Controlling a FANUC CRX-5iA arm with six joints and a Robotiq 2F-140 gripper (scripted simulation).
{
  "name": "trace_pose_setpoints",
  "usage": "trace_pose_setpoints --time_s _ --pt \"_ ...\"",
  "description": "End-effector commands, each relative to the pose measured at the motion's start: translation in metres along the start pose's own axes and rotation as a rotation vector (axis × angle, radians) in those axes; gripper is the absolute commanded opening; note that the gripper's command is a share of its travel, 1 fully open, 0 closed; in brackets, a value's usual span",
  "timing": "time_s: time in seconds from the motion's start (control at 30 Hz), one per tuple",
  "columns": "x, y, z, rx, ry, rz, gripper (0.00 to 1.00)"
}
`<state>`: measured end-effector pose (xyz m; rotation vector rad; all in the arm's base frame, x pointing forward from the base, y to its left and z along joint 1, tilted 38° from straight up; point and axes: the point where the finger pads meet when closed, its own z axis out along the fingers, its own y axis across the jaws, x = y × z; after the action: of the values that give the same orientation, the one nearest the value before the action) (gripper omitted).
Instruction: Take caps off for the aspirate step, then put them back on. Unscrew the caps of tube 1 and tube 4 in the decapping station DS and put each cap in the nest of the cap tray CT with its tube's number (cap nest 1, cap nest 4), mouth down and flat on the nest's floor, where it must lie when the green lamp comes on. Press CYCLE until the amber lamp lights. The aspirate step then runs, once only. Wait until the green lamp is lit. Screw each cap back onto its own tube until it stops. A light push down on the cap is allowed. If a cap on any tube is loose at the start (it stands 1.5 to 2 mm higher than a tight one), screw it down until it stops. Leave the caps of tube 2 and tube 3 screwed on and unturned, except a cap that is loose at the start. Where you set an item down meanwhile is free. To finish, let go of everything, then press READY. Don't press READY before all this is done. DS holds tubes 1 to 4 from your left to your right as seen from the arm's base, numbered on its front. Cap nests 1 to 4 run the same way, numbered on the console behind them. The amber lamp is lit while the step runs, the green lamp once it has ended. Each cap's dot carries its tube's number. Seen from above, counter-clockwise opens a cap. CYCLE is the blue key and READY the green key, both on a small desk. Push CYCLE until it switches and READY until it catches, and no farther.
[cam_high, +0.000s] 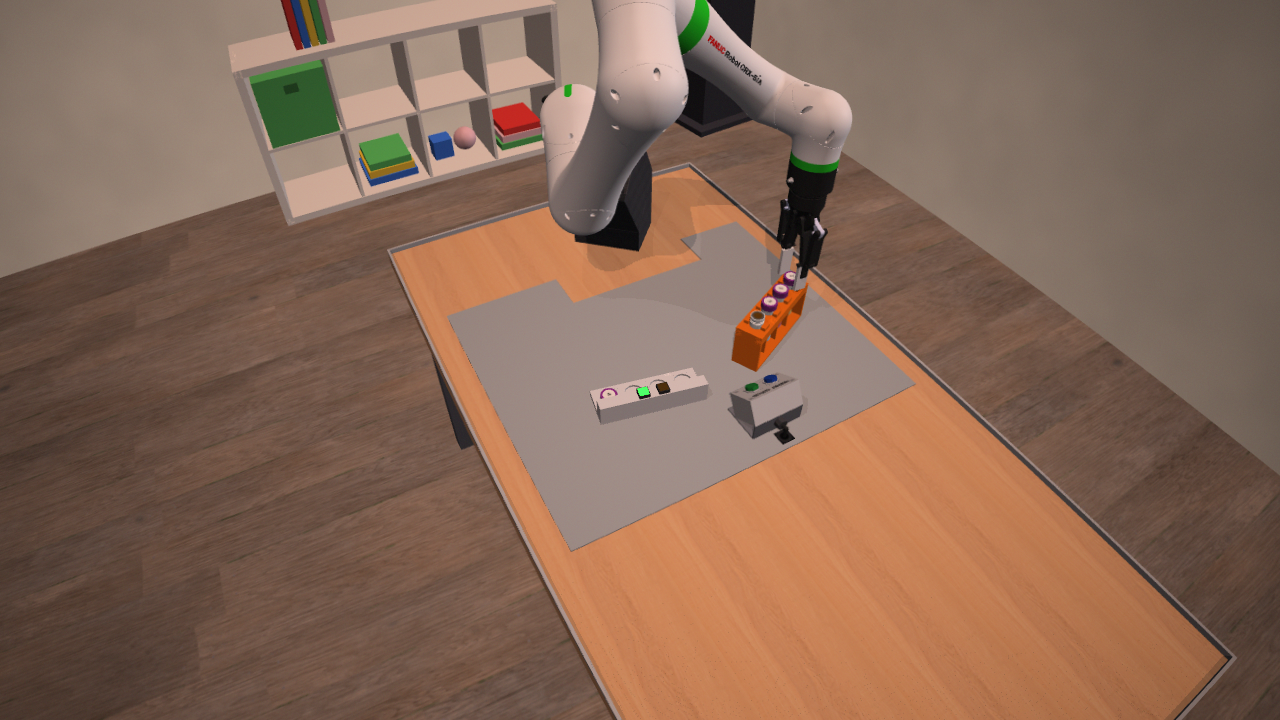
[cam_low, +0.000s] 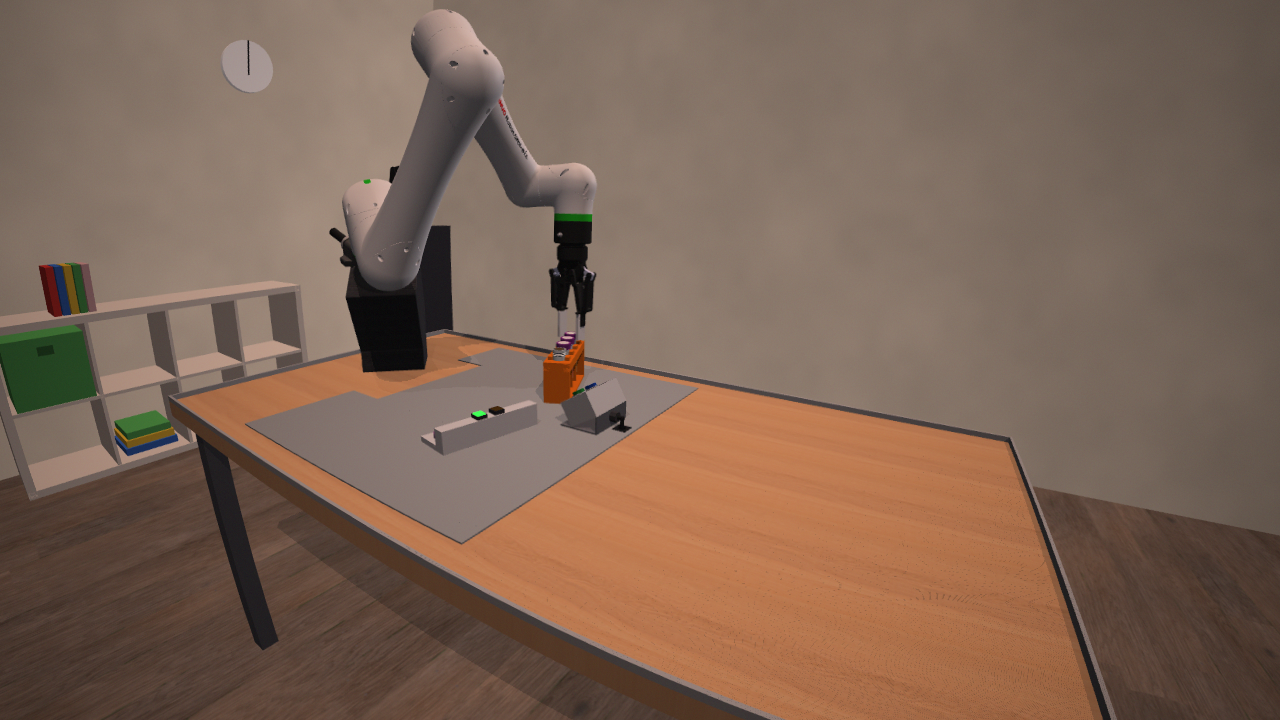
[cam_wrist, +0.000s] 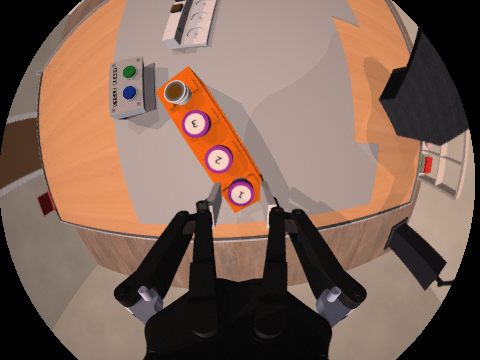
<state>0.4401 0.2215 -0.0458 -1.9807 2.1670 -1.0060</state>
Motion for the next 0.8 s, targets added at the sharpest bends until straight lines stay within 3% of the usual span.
trace_pose_setpoints --time_s 0.0,0.1,0.3,0.37,0.43,0.57,0.77 --pt "-0.0002 0.0000 -0.0002 0.000 0.000 0.000 0.35" --pt "-0.0002 0.0000 -0.0007 0.000 0.000 -0.250 0.35" --pt "-0.0002 0.0000 -0.0007 0.001 0.000 -0.493 0.35" --pt "-0.0002 0.0000 -0.0007 0.001 0.000 -0.493 0.35" --pt "-0.0002 0.0000 -0.0007 0.001 0.000 -0.662 0.35" --pt "-0.0002 0.0000 -0.0007 0.000 0.000 -0.811 0.35" --pt "-0.0002 0.0001 -0.0006 0.000 0.000 -0.811 0.35"
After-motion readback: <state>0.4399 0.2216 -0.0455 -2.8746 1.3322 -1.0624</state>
